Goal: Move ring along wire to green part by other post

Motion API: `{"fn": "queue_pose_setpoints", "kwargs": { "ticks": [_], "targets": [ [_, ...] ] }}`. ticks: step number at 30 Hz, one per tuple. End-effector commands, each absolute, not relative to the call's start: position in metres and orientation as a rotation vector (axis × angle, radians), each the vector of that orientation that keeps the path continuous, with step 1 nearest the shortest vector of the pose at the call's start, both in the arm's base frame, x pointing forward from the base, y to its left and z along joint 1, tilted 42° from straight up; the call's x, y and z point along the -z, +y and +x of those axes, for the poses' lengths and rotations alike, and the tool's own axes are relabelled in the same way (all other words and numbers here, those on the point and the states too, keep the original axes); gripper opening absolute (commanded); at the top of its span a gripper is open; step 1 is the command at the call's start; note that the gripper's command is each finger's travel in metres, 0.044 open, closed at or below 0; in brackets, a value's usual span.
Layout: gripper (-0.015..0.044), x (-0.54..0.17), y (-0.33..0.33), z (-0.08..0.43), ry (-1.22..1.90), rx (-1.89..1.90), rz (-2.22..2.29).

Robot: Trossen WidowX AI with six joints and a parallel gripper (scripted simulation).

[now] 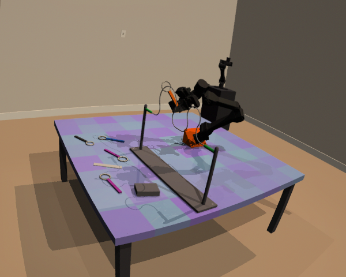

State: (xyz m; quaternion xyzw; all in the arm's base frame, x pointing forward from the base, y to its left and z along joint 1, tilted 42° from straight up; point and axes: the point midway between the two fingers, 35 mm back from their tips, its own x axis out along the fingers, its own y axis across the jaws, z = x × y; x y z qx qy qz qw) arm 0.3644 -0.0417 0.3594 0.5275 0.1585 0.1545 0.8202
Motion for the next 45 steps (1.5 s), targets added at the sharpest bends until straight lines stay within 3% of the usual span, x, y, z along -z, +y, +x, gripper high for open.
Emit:
{"fn": "queue_pose_setpoints", "kwargs": {
  "ticks": [1, 45],
  "targets": [
    [-0.0150, -0.361, -0.040, 0.363, 0.328, -0.344, 1.173],
    [-0.0150, -0.383, -0.037, 0.363, 0.191, -0.486, 1.748]
  ]
}}
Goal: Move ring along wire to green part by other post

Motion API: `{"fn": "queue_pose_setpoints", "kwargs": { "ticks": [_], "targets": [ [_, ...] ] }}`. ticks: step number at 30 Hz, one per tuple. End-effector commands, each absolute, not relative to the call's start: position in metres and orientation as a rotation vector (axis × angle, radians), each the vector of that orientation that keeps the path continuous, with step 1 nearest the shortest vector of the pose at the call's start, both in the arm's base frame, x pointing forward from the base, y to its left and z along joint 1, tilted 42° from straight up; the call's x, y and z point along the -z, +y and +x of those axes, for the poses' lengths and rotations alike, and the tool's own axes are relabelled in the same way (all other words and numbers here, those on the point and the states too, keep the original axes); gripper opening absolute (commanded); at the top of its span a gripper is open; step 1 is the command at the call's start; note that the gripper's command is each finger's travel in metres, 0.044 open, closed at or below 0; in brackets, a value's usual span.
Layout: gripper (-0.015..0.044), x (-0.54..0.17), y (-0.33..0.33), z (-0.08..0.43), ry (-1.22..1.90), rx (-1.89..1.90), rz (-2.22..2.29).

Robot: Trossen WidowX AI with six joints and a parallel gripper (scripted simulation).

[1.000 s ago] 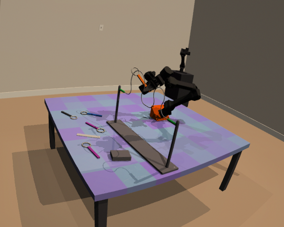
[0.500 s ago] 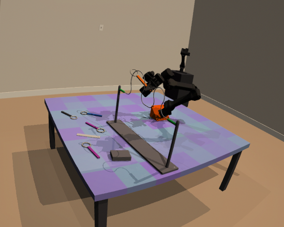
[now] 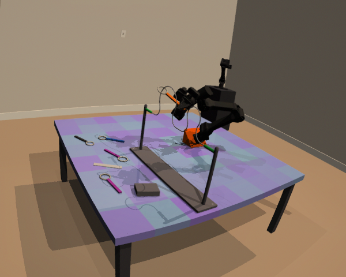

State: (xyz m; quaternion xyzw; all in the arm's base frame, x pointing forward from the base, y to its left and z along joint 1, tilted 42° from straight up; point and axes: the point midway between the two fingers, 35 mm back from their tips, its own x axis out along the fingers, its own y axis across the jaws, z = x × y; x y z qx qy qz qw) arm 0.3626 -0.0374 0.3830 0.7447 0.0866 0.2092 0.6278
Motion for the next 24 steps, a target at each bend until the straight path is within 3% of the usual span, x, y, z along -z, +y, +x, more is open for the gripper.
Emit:
{"fn": "queue_pose_setpoints", "kwargs": {
  "ticks": [1, 24],
  "targets": [
    [-0.0150, -0.383, -0.038, 0.363, 0.187, -0.489, 1.761],
    [-0.0150, -0.394, -0.041, 0.363, 0.100, -0.562, 2.059]
  ]
}}
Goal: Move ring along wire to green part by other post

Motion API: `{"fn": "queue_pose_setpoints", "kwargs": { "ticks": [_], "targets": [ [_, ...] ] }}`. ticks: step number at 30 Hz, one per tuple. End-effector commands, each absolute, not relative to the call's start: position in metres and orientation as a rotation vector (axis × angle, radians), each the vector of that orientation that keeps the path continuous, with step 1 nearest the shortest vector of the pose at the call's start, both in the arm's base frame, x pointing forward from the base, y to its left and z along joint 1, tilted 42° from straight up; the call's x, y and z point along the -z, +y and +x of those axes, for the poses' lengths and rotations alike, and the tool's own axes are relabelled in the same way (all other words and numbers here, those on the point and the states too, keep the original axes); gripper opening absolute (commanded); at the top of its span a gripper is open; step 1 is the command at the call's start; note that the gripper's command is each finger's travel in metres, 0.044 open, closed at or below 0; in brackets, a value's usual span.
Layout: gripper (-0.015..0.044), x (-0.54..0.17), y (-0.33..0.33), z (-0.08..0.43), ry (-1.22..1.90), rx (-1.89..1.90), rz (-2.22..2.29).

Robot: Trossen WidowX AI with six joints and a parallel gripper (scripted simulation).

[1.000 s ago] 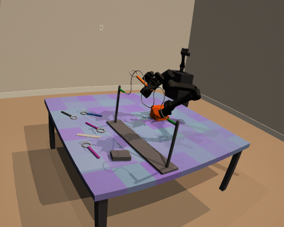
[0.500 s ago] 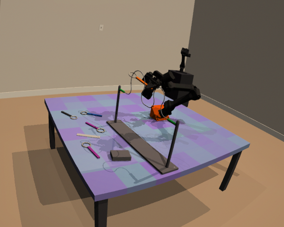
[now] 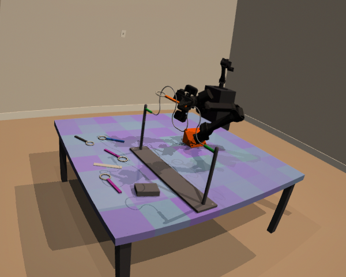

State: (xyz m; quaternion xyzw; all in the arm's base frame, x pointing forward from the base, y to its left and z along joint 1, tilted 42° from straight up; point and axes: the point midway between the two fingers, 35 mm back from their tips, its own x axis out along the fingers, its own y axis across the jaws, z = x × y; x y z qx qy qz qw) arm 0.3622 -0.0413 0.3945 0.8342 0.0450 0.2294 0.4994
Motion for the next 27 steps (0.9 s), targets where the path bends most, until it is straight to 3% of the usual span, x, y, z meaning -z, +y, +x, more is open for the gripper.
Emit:
{"fn": "queue_pose_setpoints", "kwargs": {
  "ticks": [1, 27],
  "targets": [
    [-0.0150, -0.394, -0.042, 0.363, 0.096, -0.565, 2.072],
    [-0.0150, -0.405, -0.050, 0.362, -0.021, -0.649, 2.414]
  ]
}}
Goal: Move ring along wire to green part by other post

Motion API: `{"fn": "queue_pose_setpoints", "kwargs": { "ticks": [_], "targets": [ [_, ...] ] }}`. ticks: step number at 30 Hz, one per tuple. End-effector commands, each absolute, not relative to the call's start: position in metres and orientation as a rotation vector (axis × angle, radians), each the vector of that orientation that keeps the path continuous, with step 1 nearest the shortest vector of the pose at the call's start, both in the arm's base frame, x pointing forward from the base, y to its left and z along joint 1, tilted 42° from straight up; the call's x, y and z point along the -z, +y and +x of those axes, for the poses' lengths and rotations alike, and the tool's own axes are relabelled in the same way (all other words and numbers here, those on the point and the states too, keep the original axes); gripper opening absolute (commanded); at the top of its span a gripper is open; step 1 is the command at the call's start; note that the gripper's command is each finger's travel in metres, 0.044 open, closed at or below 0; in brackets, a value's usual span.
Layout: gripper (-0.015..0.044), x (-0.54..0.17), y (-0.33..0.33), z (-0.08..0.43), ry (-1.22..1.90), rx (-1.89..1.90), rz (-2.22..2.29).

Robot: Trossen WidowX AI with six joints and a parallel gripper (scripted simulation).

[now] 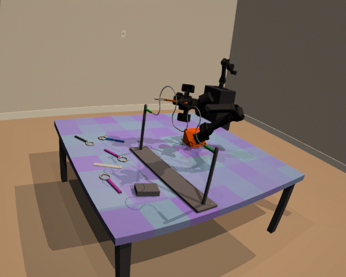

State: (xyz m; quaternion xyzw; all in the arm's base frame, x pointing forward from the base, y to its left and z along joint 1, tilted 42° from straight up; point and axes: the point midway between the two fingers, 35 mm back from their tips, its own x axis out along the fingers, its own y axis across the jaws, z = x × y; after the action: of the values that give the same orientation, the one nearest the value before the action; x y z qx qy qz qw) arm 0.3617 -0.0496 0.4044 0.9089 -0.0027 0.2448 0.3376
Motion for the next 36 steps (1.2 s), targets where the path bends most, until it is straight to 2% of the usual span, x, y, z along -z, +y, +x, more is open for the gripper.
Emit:
{"fn": "queue_pose_setpoints", "kwargs": {
  "ticks": [1, 20, 36],
  "targets": [
    [-0.0150, -0.405, -0.050, 0.362, -0.026, -0.652, 2.426],
    [-0.0150, -0.406, -0.050, 0.362, -0.088, -0.692, 2.585],
    [-0.0150, -0.393, -0.024, 0.363, -0.045, -0.670, 2.476]
  ]
}}
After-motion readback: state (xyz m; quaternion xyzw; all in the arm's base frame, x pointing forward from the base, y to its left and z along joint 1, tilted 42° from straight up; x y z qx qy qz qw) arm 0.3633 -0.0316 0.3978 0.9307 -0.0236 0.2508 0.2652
